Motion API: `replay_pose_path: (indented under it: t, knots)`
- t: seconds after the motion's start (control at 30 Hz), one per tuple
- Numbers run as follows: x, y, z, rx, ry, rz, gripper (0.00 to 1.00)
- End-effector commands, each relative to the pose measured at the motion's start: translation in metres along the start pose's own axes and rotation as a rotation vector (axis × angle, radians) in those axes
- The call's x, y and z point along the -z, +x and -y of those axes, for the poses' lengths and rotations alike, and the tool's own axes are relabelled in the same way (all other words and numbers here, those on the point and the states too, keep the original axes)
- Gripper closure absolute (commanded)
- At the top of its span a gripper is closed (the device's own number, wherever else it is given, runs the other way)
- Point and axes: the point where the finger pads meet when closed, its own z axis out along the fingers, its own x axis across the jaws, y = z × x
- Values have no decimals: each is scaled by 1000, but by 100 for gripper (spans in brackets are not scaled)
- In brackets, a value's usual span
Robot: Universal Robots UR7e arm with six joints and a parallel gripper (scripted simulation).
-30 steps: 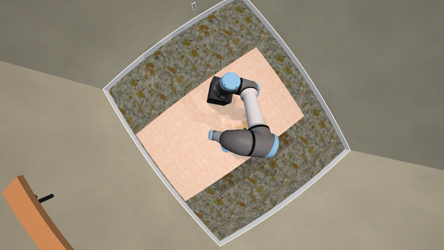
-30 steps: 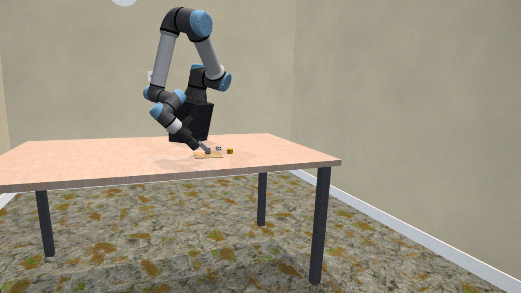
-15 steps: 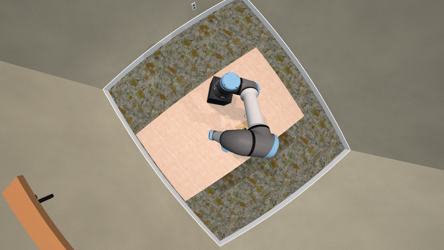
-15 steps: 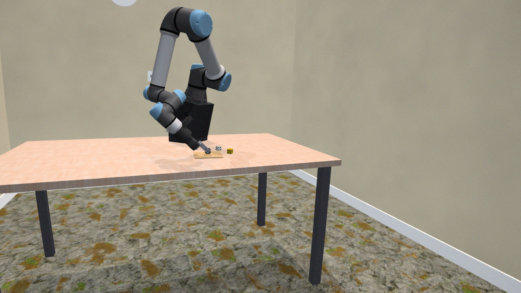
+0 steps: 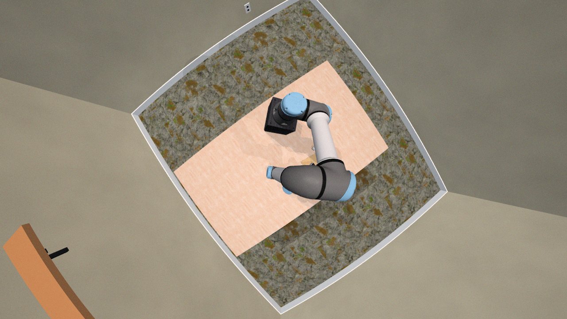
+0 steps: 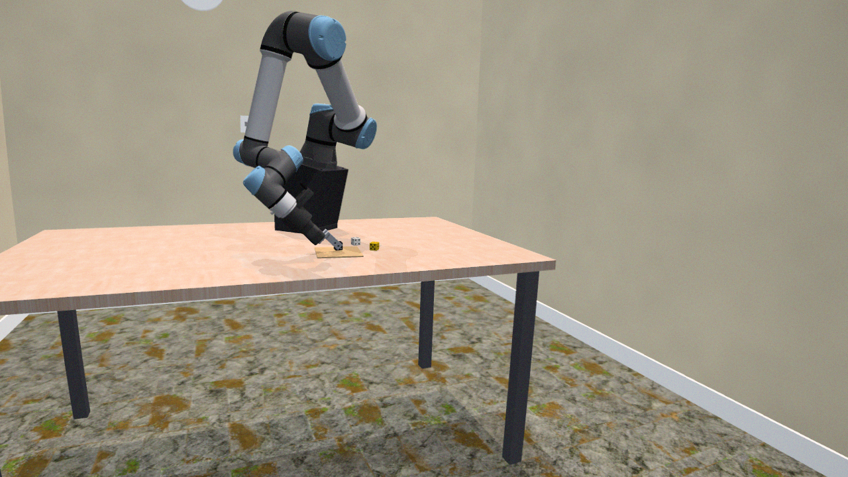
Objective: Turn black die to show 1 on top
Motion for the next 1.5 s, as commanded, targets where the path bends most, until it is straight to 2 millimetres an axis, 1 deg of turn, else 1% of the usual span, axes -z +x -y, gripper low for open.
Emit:
replay_pose_path:
  t: [0.0,1.47]
  knots:
    - [0,0,0,1,-1,-1,51]
    - [-3,0,-4,1,-1,-1,51]
